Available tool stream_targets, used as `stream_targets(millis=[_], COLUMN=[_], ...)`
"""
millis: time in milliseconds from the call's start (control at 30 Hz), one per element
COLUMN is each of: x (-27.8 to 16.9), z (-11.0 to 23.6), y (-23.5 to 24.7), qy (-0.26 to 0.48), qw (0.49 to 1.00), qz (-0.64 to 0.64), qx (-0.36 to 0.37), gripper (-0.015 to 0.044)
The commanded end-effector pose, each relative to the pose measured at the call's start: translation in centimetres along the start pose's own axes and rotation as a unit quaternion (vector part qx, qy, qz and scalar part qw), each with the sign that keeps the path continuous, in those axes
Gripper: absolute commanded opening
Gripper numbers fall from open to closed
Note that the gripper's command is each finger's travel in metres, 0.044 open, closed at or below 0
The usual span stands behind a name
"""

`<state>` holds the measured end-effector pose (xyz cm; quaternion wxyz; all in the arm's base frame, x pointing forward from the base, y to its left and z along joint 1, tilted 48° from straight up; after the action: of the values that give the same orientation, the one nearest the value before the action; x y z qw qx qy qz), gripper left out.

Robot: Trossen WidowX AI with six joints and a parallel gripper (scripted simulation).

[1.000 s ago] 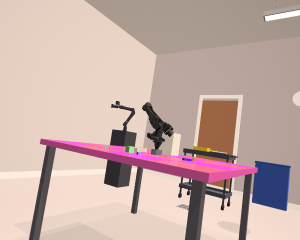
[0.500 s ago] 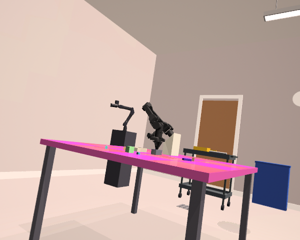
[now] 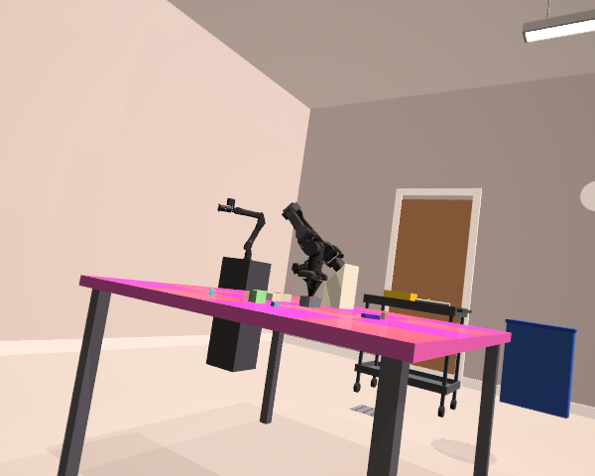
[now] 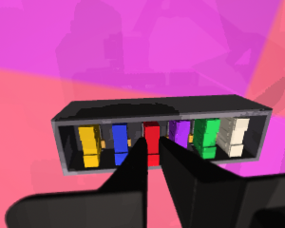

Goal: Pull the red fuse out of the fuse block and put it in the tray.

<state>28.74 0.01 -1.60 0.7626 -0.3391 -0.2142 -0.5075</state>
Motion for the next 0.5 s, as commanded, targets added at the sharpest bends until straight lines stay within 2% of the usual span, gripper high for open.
stream_targets(millis=[0, 467], x=[0.08, 0.06], z=[0.29, 0.97], y=[0.06, 0.09], qy=[0.001, 0.001], qw=[1.0, 1.0], qz=[-0.003, -0.002], qx=[0.002, 0.002], gripper=[0.0, 0.0])
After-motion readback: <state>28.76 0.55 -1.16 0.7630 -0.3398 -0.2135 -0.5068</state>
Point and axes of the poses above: the point midway between the two fingers, 35 mm back from their tips, its own z axis back along the fingers, its own y axis across the jaws, x = y × z, the point moved 9 cm from there along z, back along the fingers, and after that the axes turned 14 degrees about z, right-handed, at the moved point
